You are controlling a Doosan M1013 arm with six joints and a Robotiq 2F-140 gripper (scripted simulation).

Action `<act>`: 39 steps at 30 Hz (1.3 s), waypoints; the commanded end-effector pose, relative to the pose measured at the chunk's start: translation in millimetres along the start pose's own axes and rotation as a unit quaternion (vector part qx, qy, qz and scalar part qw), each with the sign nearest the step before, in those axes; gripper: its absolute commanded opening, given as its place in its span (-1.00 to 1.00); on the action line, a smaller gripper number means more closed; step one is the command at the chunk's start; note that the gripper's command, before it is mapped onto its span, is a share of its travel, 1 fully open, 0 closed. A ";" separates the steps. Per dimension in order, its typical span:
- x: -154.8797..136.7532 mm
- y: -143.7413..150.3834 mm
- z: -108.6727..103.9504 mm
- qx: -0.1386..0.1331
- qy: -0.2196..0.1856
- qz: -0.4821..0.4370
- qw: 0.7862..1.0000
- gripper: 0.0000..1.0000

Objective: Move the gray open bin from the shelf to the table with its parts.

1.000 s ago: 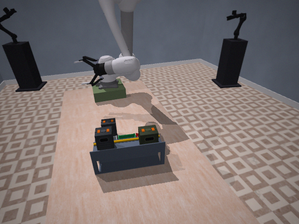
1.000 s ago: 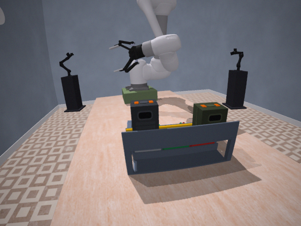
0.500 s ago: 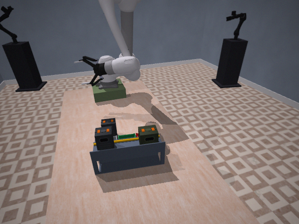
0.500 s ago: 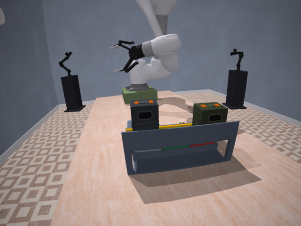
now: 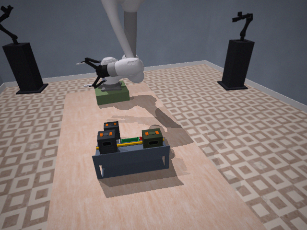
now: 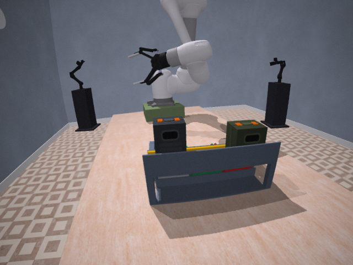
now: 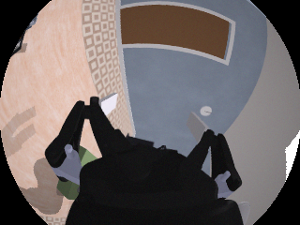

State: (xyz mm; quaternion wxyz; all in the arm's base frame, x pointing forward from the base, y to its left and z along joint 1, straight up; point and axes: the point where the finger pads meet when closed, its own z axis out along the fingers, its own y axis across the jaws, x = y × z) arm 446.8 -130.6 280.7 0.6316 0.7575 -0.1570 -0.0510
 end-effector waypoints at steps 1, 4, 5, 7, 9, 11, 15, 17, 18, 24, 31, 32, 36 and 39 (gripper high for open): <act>0.0 0.1 0.0 0.000 0.000 0.000 1.000 1.00; 0.0 0.1 0.0 0.000 0.000 0.000 1.000 1.00; 0.0 0.1 0.0 0.000 0.000 0.000 1.000 1.00; 0.0 0.1 0.0 0.000 0.000 0.000 1.000 1.00; 0.0 0.1 0.0 0.000 0.000 0.000 1.000 1.00; 0.0 0.1 0.0 0.000 0.000 0.000 1.000 1.00; 0.0 0.1 0.0 0.000 0.000 0.000 1.000 1.00; 0.0 0.1 0.0 0.000 0.000 0.000 1.000 1.00; 0.0 0.1 0.0 0.000 0.000 0.000 1.000 1.00; 4.1 -4.2 -49.6 0.112 0.066 -0.001 0.992 0.15; 4.1 -4.2 -49.6 0.112 0.066 -0.001 0.992 0.15; 4.1 -4.2 -49.6 0.112 0.066 -0.001 0.992 0.15; 5.0 -5.3 -59.1 0.133 0.078 -0.001 0.988 0.15; 7.4 -7.8 -88.9 0.199 0.117 -0.001 0.973 0.15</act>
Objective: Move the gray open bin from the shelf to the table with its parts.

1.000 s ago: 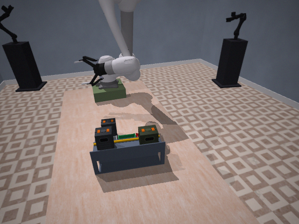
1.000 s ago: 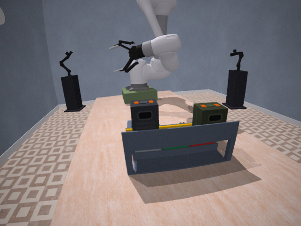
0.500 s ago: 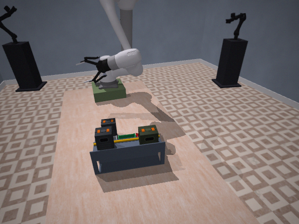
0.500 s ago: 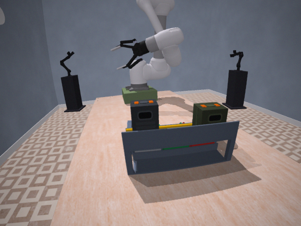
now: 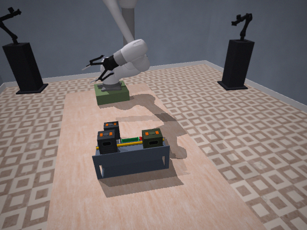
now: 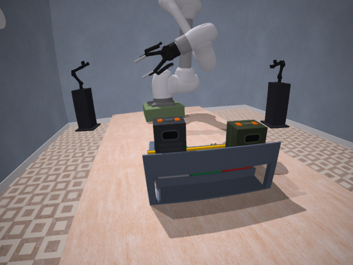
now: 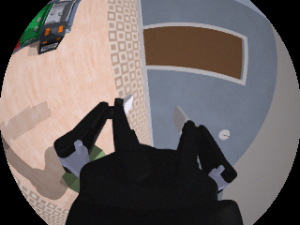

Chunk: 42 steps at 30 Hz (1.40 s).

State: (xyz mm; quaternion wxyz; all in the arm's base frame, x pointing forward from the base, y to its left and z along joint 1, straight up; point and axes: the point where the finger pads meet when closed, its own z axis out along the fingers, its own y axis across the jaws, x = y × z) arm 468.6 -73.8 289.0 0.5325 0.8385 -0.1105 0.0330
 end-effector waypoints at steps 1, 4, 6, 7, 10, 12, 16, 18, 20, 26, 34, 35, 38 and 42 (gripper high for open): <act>9.6 -14.3 -34.1 0.086 0.050 -0.001 0.995 0.15; 9.6 -14.3 -34.1 0.086 0.050 -0.001 0.995 0.15; 9.6 -14.3 -34.1 0.086 0.050 -0.001 0.995 0.15; 9.6 -14.3 -34.1 0.086 0.050 -0.001 0.995 0.15; 9.6 -14.3 -34.1 0.086 0.050 -0.001 0.995 0.15; 9.6 -14.3 -34.1 0.086 0.050 -0.001 0.995 0.15; 16.8 -24.8 -60.9 0.152 0.088 -0.001 0.984 0.15; 21.6 -31.8 -79.1 0.196 0.114 -0.002 0.974 0.15; 21.6 -31.8 -79.1 0.196 0.114 -0.002 0.974 0.15; 21.6 -31.8 -79.1 0.196 0.114 -0.002 0.974 0.15; 31.1 -45.8 -115.2 0.281 0.165 -0.002 0.945 0.15; 33.5 -49.2 -124.3 0.302 0.177 -0.002 0.937 0.15; 33.5 -49.2 -124.3 0.302 0.177 -0.002 0.937 0.15; 33.5 -49.2 -124.3 0.302 0.177 -0.002 0.937 0.15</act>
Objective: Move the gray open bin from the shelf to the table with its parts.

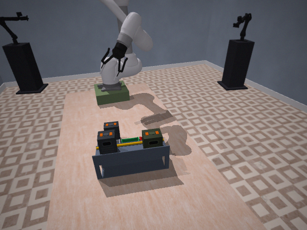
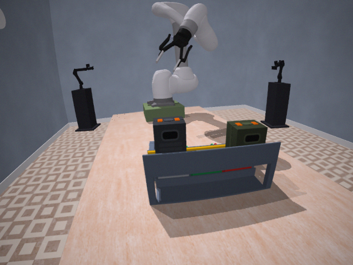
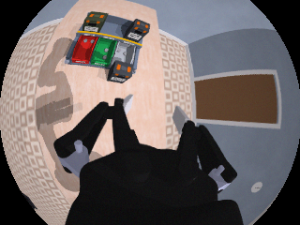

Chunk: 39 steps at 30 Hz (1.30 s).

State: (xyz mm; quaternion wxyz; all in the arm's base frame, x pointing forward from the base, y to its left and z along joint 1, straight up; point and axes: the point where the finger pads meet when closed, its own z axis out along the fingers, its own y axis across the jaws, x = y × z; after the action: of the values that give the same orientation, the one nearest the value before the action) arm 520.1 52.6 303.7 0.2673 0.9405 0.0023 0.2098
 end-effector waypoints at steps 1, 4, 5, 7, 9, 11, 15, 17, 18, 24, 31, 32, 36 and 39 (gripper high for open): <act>0.3 0.1 -1.2 0.002 0.002 0.001 1.000 0.15; 0.3 0.1 -1.2 0.002 0.002 0.001 1.000 0.15; 0.3 0.1 -1.2 0.002 0.002 0.001 1.000 0.15; 10.0 -15.3 -9.3 0.047 0.028 0.000 0.998 0.15; 19.8 -30.6 -17.7 0.091 0.055 0.000 0.994 0.15; 24.7 -38.3 -21.9 0.114 0.068 0.000 0.991 0.15; 24.7 -38.3 -21.9 0.114 0.068 0.000 0.991 0.15; 24.7 -38.3 -21.9 0.114 0.068 0.000 0.991 0.15; 24.7 -38.3 -21.9 0.114 0.068 0.000 0.991 0.15; 35.4 -55.4 -31.1 0.158 0.094 0.000 0.983 0.15; 51.7 -80.5 -45.0 0.223 0.133 -0.001 0.966 0.15; 51.7 -80.5 -45.0 0.223 0.133 -0.001 0.966 0.15; 51.7 -80.5 -45.0 0.223 0.133 -0.001 0.966 0.15; 51.7 -80.5 -45.0 0.223 0.133 -0.001 0.966 0.15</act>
State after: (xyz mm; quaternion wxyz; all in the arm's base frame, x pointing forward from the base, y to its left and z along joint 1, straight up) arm 558.0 150.6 317.9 0.0484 0.9400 0.0854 0.3267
